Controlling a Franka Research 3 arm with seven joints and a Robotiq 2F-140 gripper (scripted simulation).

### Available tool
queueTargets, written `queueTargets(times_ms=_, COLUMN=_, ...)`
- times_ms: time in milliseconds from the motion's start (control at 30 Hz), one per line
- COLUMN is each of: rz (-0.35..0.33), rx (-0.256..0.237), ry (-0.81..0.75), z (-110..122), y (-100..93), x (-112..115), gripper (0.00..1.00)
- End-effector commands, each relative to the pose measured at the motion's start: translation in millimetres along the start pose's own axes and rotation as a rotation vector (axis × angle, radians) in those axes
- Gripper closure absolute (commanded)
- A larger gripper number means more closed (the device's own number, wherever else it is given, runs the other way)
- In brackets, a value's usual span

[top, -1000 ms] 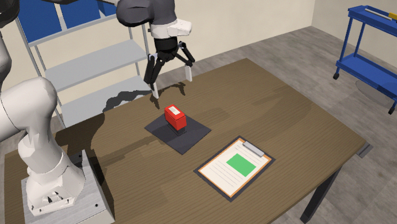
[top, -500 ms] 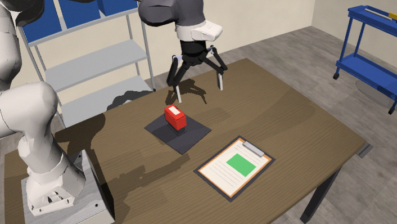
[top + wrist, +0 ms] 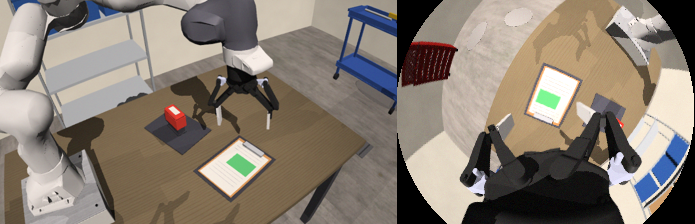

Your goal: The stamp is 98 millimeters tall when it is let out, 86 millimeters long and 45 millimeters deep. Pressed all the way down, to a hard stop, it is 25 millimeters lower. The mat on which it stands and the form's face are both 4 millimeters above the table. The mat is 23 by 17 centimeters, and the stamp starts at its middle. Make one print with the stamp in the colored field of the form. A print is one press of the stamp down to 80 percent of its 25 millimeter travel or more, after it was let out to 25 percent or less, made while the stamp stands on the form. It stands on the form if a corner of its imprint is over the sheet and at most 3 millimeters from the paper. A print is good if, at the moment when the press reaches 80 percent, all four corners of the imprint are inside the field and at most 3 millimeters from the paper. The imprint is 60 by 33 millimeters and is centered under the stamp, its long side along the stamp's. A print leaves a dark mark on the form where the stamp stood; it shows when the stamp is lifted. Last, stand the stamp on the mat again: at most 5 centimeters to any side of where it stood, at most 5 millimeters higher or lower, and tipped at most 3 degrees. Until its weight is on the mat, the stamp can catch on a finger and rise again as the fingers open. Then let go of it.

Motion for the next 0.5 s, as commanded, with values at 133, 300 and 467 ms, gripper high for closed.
queueTargets(times_ms=133, rz=0.018, rx=0.071, ry=0.32, z=3.4, y=30.0, x=13.3, gripper=0.0)
queueTargets(times_ms=300, rz=0.023, rx=0.086, ry=0.388, z=12.2, y=129.7, x=10.5, gripper=0.0)
queueTargets(times_ms=467, rz=0.024, rx=0.086, ry=0.388, z=12.5, y=131.1, x=10.3, gripper=0.0)
Point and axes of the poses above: the point where the finger pads meet when closed, its own y axis out along the fingers, its own z axis across the jaws, x = y × z, the point moved 8 cm from there along -y, back along the fingers, and after that the axes turned 2 degrees about y, right-handed, at the moved point
